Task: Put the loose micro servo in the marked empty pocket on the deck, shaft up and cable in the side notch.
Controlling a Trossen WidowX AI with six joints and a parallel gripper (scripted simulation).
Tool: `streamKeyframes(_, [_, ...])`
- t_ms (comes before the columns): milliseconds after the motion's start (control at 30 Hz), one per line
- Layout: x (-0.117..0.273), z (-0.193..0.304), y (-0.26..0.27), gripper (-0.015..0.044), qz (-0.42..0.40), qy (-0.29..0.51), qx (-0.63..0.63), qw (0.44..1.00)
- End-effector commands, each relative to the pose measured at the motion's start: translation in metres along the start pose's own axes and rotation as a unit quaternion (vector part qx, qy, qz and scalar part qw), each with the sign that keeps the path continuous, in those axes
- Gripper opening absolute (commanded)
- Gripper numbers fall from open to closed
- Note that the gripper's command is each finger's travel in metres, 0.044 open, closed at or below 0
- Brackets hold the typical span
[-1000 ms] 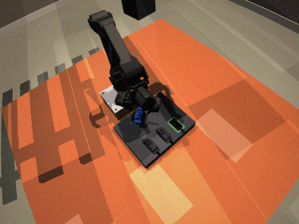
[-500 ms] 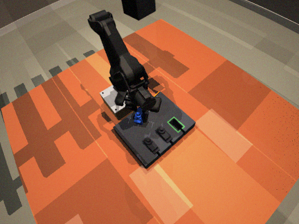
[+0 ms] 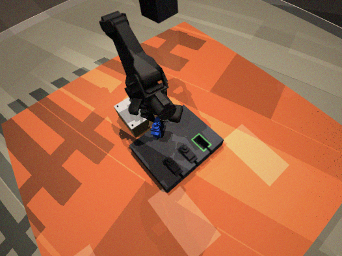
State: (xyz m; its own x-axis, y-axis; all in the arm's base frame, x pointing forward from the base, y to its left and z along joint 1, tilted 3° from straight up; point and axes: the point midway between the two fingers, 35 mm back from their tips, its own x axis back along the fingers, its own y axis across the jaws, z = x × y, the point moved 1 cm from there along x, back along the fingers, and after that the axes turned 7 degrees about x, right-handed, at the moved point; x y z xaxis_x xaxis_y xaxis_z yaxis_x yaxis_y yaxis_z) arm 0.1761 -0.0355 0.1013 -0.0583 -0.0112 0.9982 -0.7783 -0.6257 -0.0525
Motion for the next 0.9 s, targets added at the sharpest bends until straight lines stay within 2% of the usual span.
streamKeyframes(0, [0.003, -0.001, 0.001, 0.0000, 0.004, 0.001, 0.002, 1.000])
streamKeyframes(633, [0.003, 0.042, -0.033, 0.0000, 0.005, 0.003, 0.002, 1.000])
streamKeyframes(867, [0.003, 0.036, -0.039, 0.0000, 0.005, 0.003, 0.002, 1.000])
